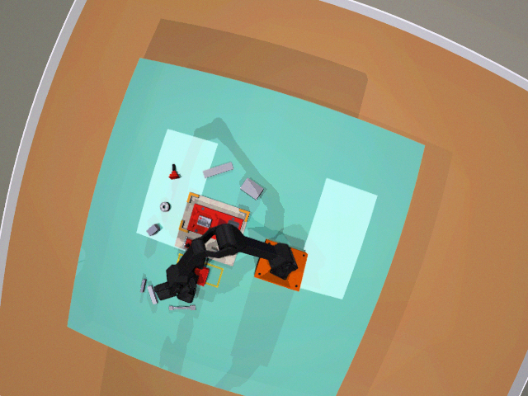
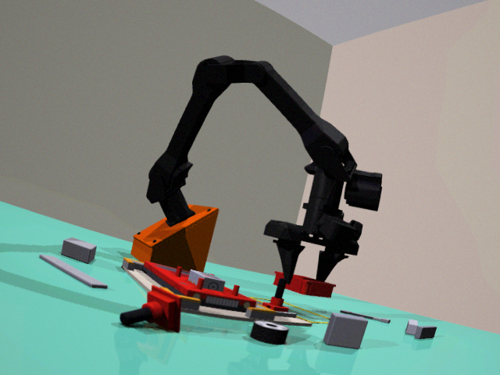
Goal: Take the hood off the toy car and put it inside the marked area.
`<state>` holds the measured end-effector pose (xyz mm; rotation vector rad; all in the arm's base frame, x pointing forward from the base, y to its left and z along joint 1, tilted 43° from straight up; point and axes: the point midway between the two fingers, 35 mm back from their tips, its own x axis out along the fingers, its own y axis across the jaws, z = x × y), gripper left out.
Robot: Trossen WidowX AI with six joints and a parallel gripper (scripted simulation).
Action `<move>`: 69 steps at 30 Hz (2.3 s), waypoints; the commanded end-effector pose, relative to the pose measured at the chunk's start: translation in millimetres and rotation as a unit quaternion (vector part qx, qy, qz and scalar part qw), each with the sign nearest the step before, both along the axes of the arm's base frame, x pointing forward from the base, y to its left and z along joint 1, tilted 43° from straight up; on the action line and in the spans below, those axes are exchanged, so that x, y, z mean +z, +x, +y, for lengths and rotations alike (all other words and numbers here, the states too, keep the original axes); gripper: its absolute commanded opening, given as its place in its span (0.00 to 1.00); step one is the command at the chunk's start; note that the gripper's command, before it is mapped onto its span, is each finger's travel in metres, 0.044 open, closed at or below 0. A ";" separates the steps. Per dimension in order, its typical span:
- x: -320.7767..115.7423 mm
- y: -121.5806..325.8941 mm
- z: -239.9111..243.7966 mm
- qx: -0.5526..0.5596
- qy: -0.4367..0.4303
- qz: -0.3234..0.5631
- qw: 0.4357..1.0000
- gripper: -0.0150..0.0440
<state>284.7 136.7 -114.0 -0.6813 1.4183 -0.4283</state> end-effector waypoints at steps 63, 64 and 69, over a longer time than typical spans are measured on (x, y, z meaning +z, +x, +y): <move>-25.7 3.4 -25.2 0.003 -0.003 0.000 1.000 0.25; -26.0 3.5 -25.5 0.003 -0.003 0.000 1.000 0.25; -27.8 3.7 -27.2 0.003 -0.003 0.000 1.000 0.25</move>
